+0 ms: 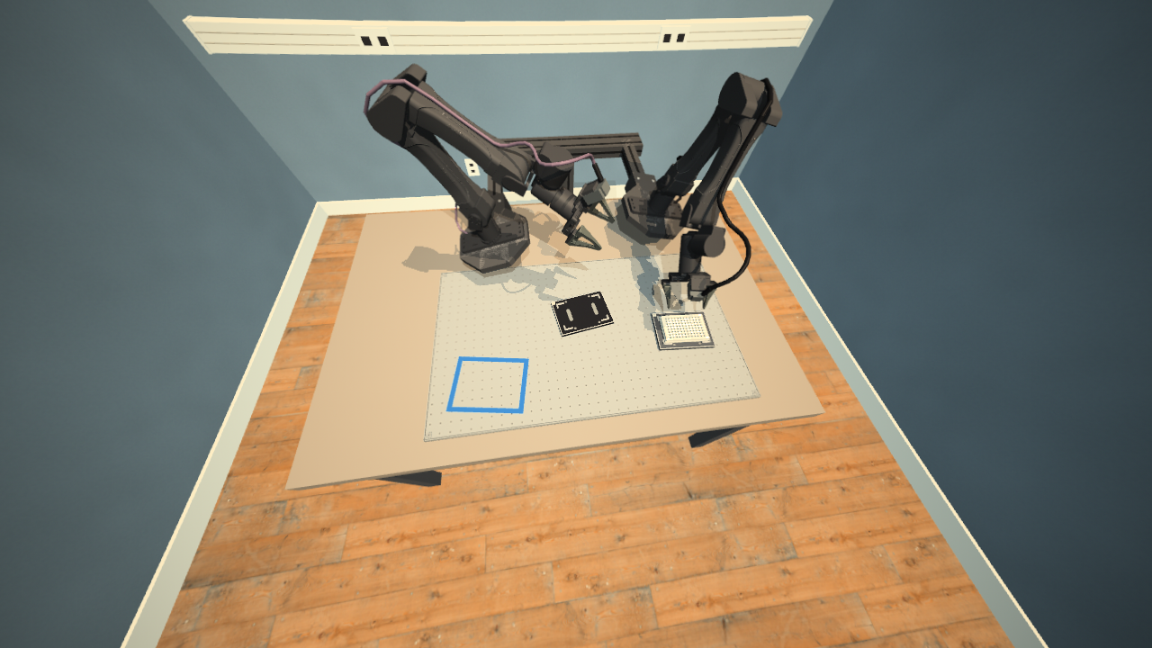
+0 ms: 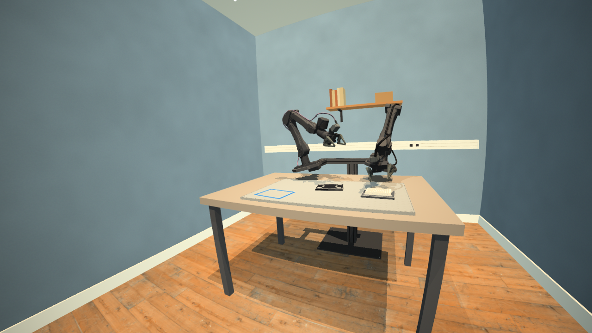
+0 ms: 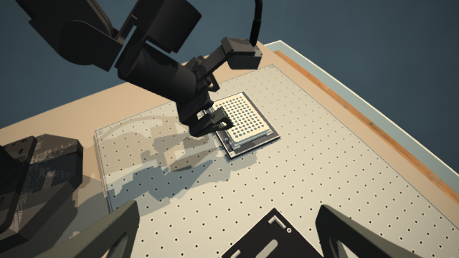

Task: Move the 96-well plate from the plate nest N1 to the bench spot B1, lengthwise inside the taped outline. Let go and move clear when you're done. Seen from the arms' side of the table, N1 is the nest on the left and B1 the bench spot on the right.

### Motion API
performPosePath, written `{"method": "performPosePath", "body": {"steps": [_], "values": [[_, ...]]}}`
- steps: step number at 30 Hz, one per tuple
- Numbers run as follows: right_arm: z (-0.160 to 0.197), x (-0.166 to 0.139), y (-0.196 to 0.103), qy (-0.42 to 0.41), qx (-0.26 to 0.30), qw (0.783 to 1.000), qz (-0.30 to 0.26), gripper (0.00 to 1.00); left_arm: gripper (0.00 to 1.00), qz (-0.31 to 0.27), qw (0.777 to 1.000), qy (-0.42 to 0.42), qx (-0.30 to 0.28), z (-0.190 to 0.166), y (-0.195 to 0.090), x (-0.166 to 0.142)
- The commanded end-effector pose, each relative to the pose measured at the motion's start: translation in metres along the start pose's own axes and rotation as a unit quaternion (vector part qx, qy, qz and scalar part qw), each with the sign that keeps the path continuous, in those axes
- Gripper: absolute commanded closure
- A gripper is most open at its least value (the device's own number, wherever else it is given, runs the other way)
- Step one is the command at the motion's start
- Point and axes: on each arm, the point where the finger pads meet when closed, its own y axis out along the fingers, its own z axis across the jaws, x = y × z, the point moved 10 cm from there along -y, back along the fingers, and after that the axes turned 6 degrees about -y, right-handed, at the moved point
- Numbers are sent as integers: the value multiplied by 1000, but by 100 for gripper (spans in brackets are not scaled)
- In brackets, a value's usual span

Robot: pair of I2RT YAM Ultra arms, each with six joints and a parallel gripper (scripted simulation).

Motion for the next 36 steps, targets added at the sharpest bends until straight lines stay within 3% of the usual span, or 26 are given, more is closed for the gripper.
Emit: {"method": "performPosePath", "body": {"steps": [1, 4, 18, 20, 32, 35, 36], "values": [[0, 2, -3, 3, -3, 1000, -5, 0, 0, 21, 994, 97, -51, 9, -3, 24], [0, 2, -3, 3, -3, 1000, -5, 0, 0, 30, 991, 114, -60, 10, -3, 24], [0, 2, -3, 3, -3, 1000, -5, 0, 0, 137, 915, 346, -157, 22, 12, 55], [0, 2, -3, 3, -3, 1000, -5, 0, 0, 137, 915, 346, -157, 22, 12, 55], [0, 2, -3, 3, -3, 1000, -5, 0, 0, 229, 777, 537, -236, 20, 30, 82], [0, 2, -3, 3, -3, 1000, -5, 0, 0, 241, 750, 565, -246, 18, 35, 89], [0, 2, -3, 3, -3, 1000, -5, 0, 0, 241, 750, 565, -246, 18, 35, 89]]}}
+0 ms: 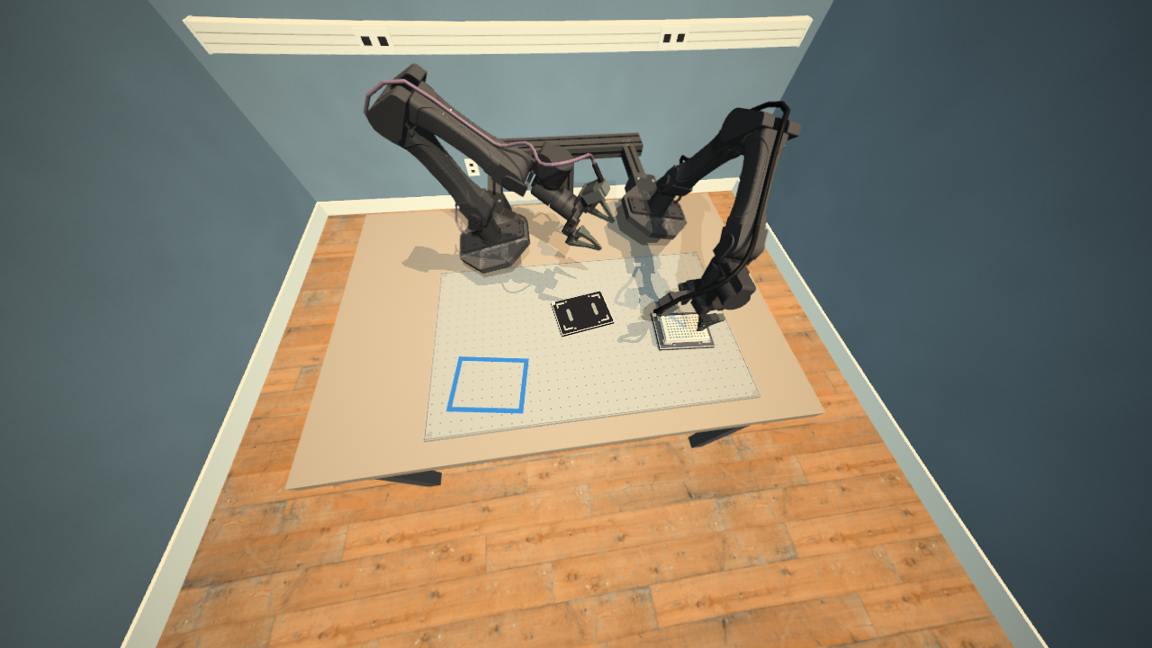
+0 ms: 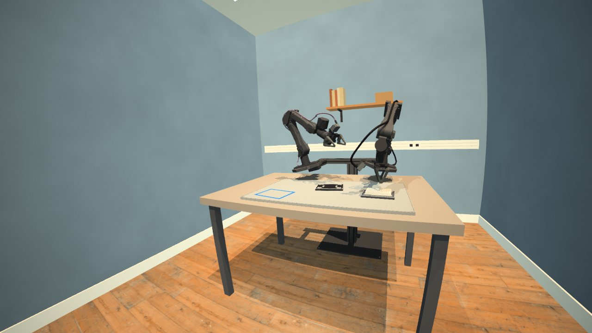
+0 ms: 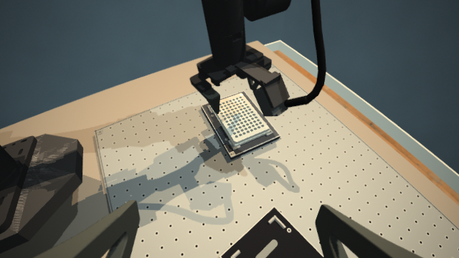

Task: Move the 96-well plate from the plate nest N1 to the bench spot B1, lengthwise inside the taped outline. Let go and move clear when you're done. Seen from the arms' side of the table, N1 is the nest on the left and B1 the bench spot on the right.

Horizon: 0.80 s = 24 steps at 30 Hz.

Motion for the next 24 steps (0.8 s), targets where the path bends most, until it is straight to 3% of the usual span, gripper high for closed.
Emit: {"method": "performPosePath", "body": {"steps": [1, 7, 24], "values": [[0, 2, -3, 3, -3, 1000, -5, 0, 0, 25, 997, 62, -40, 1, -7, 6], [0, 2, -3, 3, -3, 1000, -5, 0, 0, 39, 993, 99, -50, 12, -4, 16], [0, 2, -3, 3, -3, 1000, -5, 0, 0, 29, 994, 95, -40, 17, 0, 20]]}}
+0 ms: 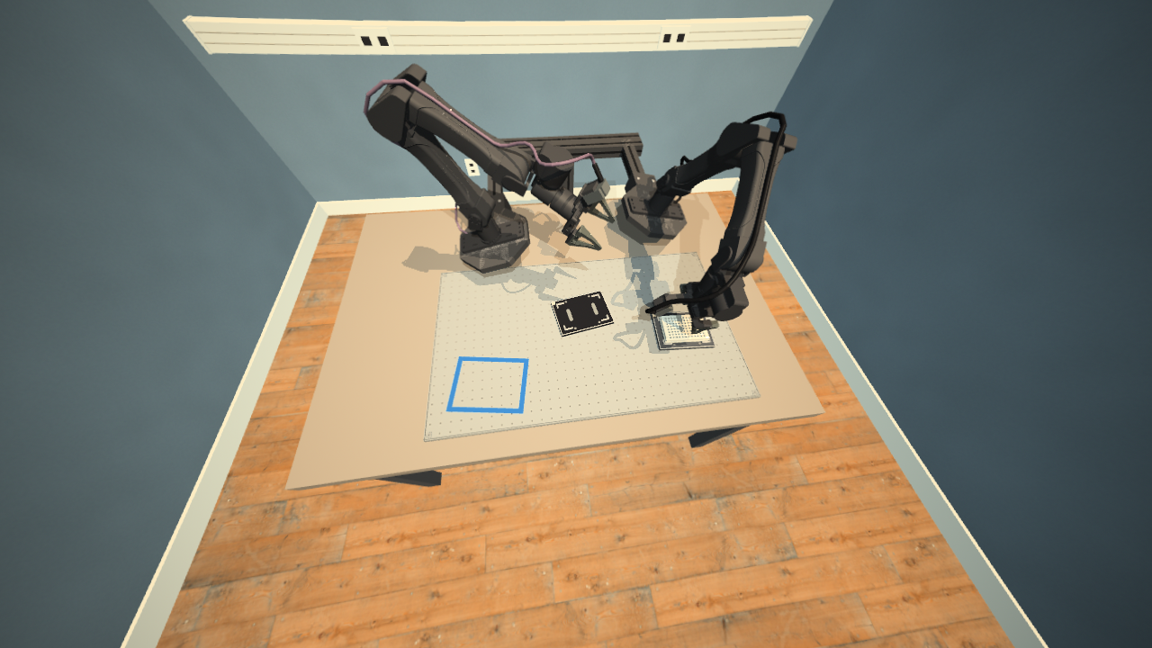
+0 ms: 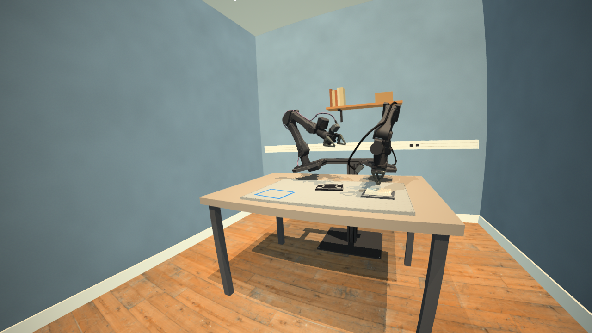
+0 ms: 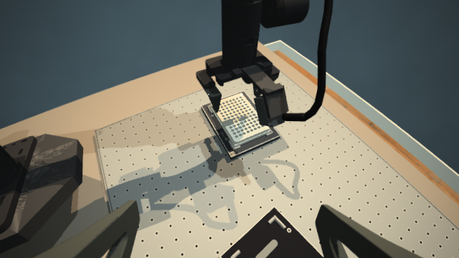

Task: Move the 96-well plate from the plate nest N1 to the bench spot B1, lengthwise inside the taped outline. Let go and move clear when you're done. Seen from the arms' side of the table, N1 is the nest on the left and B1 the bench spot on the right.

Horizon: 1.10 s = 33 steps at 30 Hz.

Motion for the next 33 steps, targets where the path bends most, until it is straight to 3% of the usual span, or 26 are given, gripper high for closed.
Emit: {"method": "performPosePath", "body": {"steps": [1, 33], "values": [[0, 2, -3, 3, -3, 1000, -5, 0, 0, -4, 1000, 10, 12, 8, -5, 4], [0, 2, -3, 3, -3, 1000, -5, 0, 0, -5, 1000, 9, 6, 7, 42, 5]]}}
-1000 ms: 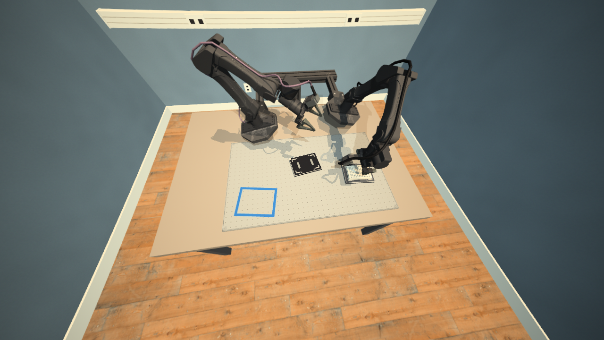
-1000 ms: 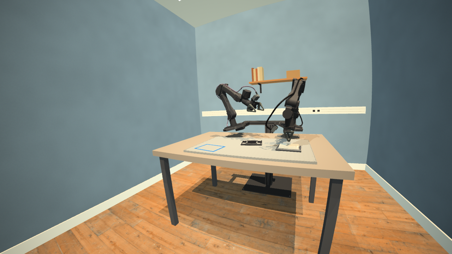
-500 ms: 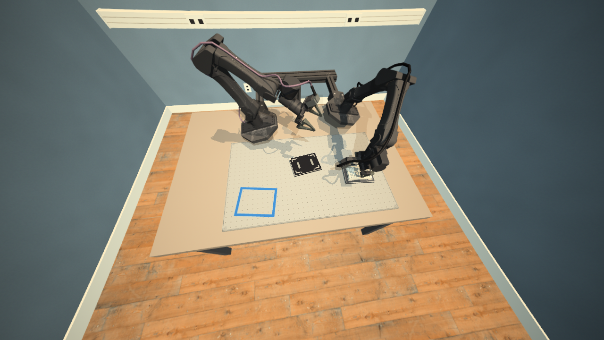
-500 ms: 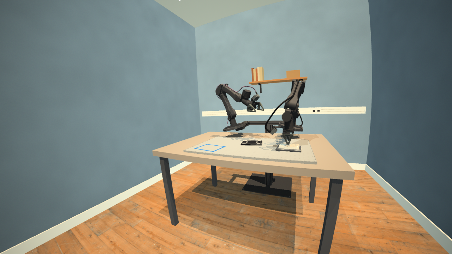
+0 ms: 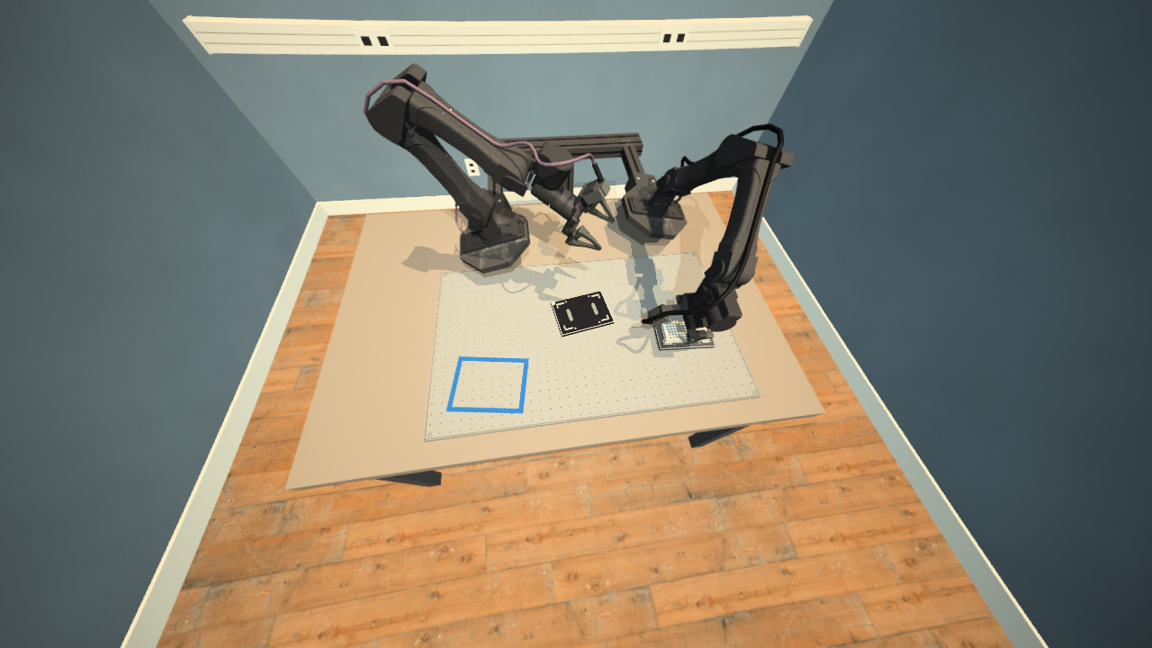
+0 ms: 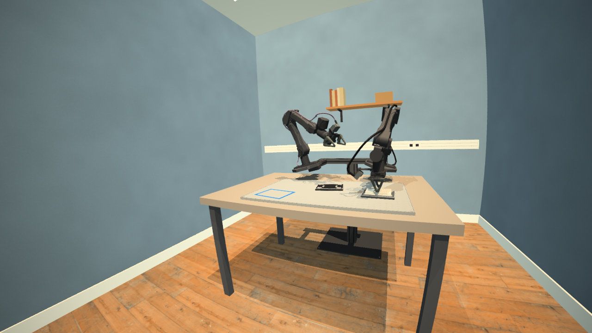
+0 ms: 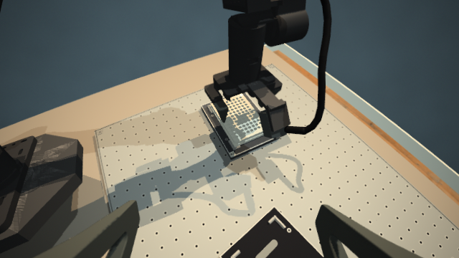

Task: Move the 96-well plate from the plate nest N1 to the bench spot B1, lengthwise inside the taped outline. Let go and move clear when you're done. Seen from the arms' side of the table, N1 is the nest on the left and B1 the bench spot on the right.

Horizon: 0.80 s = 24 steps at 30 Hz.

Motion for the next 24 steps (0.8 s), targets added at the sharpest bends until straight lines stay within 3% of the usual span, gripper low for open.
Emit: {"method": "performPosePath", "body": {"steps": [1, 15, 24], "values": [[0, 2, -3, 3, -3, 1000, -5, 0, 0, -3, 1000, 6, -5, -3, 10, 1], [0, 2, -3, 3, -3, 1000, -5, 0, 0, -2, 1000, 5, -15, -7, 15, 0], [0, 2, -3, 3, -3, 1000, -5, 0, 0, -3, 1000, 3, -4, -6, -47, 0]]}}
